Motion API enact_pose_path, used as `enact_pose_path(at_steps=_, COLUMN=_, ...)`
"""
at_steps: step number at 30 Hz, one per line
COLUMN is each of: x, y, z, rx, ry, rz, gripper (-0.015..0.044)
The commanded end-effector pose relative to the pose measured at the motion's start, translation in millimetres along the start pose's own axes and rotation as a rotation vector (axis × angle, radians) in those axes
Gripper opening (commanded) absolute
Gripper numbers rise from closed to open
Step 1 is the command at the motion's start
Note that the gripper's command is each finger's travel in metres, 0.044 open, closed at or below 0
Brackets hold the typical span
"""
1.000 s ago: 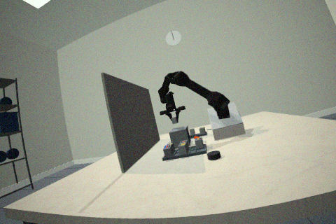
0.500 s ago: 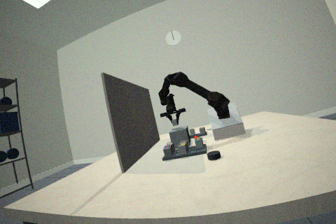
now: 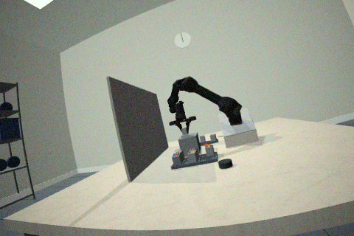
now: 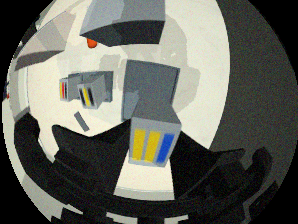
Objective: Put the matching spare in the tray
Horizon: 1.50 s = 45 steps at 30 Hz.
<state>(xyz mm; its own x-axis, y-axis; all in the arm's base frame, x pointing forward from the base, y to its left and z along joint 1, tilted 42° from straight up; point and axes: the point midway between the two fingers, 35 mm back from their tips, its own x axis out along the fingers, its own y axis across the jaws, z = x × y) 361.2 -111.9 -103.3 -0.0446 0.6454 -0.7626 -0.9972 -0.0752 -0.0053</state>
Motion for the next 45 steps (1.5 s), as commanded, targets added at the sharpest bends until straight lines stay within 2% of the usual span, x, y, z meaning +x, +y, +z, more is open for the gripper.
enact_pose_path(at_steps=1, x=6.9, y=0.5, z=1.4, rx=0.005, ry=-0.006, rz=0.001, gripper=0.0)
enact_pose_path(at_steps=45, x=51.8, y=3.3, z=4.1, rx=0.004, ry=-0.01, rz=0.001, gripper=0.0)
